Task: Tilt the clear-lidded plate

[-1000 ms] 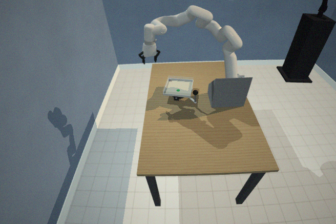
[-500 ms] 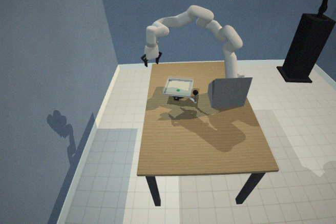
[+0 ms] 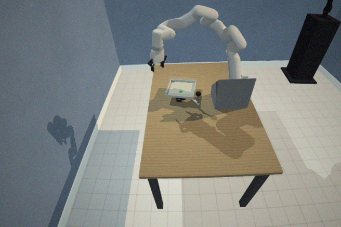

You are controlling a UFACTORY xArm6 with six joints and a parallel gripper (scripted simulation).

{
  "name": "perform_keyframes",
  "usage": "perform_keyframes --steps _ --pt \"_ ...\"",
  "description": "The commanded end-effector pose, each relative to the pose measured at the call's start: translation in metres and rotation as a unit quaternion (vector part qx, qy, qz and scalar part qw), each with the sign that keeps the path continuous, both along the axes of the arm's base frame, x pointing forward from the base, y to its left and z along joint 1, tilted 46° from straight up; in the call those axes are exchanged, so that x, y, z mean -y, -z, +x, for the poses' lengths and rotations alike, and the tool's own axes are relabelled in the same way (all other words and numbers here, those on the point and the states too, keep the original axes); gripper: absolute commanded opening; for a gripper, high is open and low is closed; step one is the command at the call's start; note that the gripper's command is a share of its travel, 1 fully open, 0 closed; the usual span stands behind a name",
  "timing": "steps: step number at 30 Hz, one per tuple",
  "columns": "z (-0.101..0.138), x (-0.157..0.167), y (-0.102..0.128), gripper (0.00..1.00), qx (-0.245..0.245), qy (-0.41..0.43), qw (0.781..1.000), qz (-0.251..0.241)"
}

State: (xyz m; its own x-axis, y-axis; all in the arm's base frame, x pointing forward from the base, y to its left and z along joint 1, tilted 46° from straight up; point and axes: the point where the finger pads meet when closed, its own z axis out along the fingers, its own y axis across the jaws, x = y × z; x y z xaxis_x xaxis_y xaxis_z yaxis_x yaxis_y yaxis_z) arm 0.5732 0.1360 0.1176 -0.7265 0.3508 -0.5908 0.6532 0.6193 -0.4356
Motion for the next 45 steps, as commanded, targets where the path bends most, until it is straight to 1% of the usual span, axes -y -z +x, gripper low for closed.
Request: perform_keyframes --steps 1,3,4,5,18,20,21,22,35,38,39,45 --pt "-0.003 -0.003 0.002 1.0 -0.007 -0.009 1.0 -0.001" --pt "-0.003 -0.003 0.002 1.0 -0.007 -0.009 1.0 -0.001" --pt "-0.017 -0.007 0.015 1.0 -0.039 -0.038 0.999 -0.008" --pt "-0.025 -0.008 0.022 1.0 -0.055 -0.052 0.997 -0.012" --pt "-0.054 -0.013 0.046 1.0 -0.115 -0.106 0.987 -0.025" --pt "-0.054 -0.013 0.046 1.0 -0.115 -0.106 0.987 -0.025" --pt "-0.061 -0.014 0.051 1.0 -0.127 -0.117 0.984 -0.028" --pt "-0.075 -0.015 0.061 1.0 -0.155 -0.141 0.977 -0.034" --pt "-0.111 -0.015 0.085 1.0 -0.219 -0.198 0.954 -0.048" --pt "-0.113 -0.015 0.085 1.0 -0.221 -0.2 0.953 -0.048" --pt "-0.134 -0.013 0.097 1.0 -0.256 -0.23 0.937 -0.056" --pt "-0.155 -0.011 0.108 1.0 -0.29 -0.258 0.919 -0.062"
